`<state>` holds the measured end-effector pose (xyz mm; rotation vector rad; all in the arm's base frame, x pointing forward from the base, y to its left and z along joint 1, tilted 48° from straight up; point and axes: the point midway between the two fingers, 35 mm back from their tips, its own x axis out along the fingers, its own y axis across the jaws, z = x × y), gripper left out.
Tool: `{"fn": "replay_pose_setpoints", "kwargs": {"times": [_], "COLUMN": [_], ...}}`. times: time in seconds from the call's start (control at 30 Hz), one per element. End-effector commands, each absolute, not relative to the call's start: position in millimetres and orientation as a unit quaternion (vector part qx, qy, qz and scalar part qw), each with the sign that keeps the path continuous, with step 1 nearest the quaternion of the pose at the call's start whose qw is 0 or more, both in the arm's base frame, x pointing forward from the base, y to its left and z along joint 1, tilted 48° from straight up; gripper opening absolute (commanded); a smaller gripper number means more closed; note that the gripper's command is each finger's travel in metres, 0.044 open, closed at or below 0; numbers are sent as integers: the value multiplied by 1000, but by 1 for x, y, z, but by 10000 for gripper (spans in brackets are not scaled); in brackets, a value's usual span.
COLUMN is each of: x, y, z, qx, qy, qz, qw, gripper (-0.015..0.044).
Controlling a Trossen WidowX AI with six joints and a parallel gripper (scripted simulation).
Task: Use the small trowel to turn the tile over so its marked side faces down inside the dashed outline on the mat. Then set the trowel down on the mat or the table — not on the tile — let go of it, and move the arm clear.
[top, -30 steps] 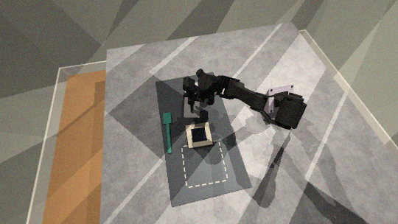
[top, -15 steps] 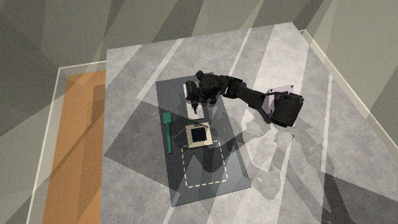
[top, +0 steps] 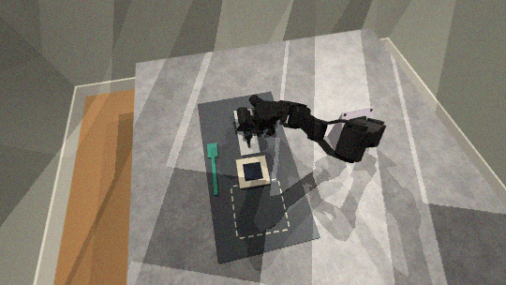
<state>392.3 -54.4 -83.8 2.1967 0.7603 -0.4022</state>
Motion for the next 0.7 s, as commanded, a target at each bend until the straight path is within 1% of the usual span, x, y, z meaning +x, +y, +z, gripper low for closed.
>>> {"fn": "replay_pose_setpoints", "kwargs": {"times": [0.0, 0.27, 0.67], "x": [393, 392, 394], "y": [-55, -49, -36], "z": [-86, -91, -77], "qx": [863, 863, 863], "qy": [290, 290, 290], "qz": [-159, -159, -159], "qw": [383, 382, 382], "gripper": [0, 0, 0]}}
